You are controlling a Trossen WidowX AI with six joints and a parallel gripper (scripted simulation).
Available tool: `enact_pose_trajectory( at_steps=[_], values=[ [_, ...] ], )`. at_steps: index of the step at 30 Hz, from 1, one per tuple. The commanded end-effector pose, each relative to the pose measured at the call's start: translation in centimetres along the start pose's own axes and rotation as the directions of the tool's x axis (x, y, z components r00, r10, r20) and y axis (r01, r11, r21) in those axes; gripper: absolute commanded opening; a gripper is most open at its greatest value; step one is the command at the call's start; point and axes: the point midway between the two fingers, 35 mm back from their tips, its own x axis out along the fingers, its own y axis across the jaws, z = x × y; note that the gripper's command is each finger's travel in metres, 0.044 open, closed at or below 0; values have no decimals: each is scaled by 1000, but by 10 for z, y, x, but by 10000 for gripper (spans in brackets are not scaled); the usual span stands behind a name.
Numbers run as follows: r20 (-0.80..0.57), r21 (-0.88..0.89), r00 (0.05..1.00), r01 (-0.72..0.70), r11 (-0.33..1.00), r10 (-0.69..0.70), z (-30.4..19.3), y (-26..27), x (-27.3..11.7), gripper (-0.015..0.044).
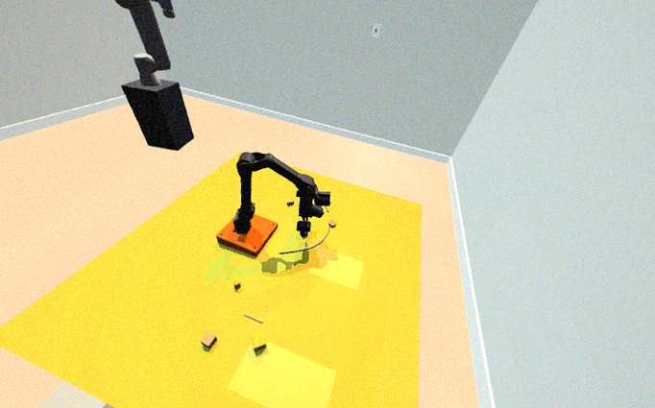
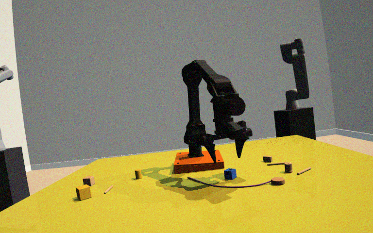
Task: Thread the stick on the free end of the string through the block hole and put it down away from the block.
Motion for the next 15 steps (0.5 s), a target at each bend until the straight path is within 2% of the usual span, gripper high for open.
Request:
enact_pose_trajectory(
  at_steps=[1, 6, 15],
  values=[
    [27, 743, 1000, -18, 669, -3, 4, 2, -14, 440],
    [27, 871, 1000, -22, 491, -3, 4, 2, -15, 440],
    [27, 872, 1000, -22, 489, -3, 4, 2, -15, 440]
  ],
)
